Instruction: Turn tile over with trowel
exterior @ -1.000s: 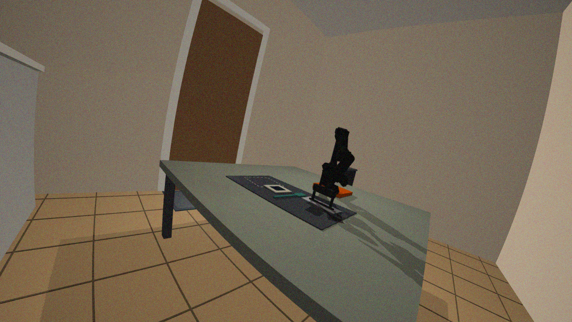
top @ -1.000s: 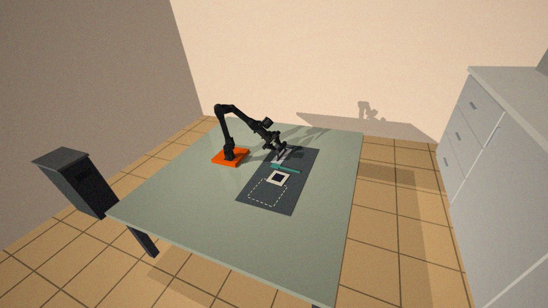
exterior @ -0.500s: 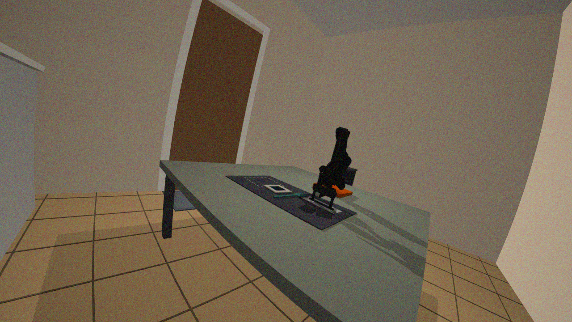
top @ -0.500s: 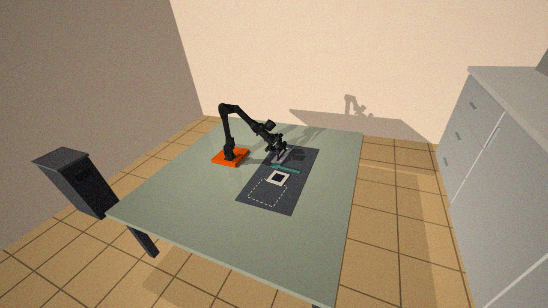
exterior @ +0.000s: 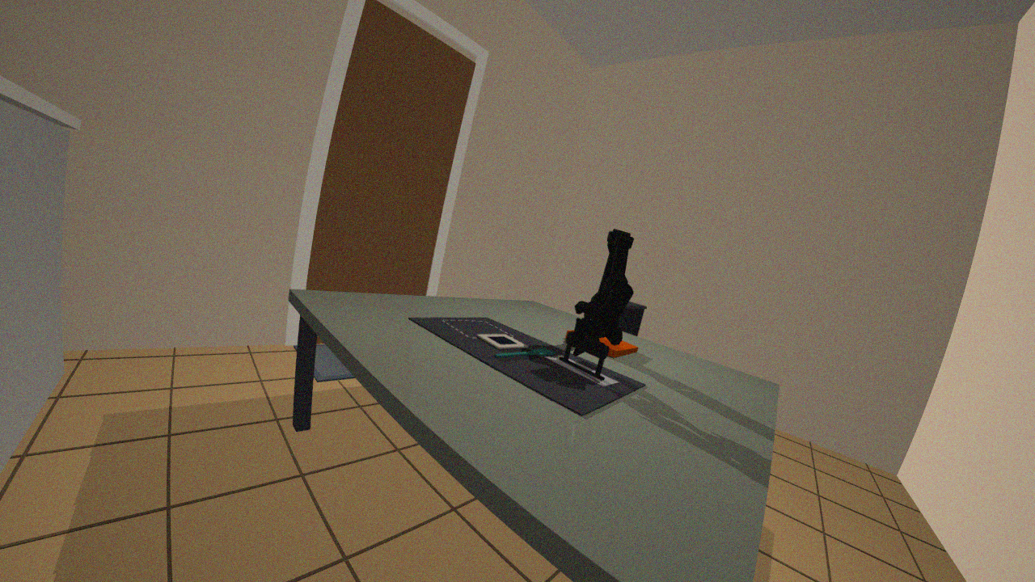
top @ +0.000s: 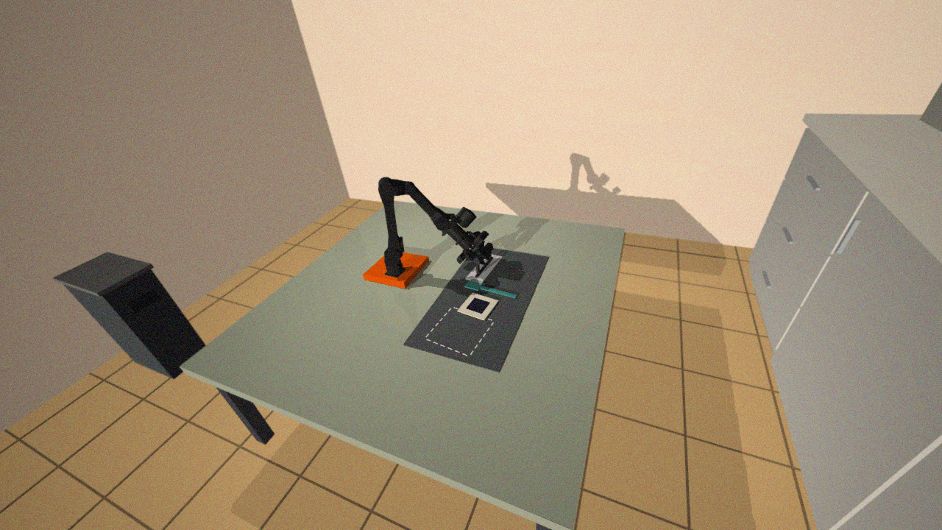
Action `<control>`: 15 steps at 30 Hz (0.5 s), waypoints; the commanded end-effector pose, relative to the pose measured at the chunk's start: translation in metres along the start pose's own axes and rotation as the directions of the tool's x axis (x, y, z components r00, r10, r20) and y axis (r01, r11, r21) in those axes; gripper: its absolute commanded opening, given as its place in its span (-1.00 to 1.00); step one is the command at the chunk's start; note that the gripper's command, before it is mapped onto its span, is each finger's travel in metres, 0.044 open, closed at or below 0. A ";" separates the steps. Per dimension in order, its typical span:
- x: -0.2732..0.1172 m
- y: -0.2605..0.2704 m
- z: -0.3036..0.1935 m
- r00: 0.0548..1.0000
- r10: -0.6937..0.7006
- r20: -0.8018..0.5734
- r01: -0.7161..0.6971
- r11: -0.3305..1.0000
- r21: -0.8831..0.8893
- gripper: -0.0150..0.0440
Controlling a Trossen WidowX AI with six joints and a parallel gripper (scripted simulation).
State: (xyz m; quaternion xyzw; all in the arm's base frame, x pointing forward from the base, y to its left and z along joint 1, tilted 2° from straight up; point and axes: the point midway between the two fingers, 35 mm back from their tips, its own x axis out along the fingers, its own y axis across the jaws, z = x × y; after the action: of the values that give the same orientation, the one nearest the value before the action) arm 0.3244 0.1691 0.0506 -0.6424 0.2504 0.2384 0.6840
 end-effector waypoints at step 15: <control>0.000 0.000 0.001 1.000 0.000 0.004 0.000 1.000 -0.003 -0.44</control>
State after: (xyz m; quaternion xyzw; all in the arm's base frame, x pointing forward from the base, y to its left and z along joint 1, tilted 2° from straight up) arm 0.3244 0.1691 0.0506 -0.6430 0.2502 0.2388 0.6833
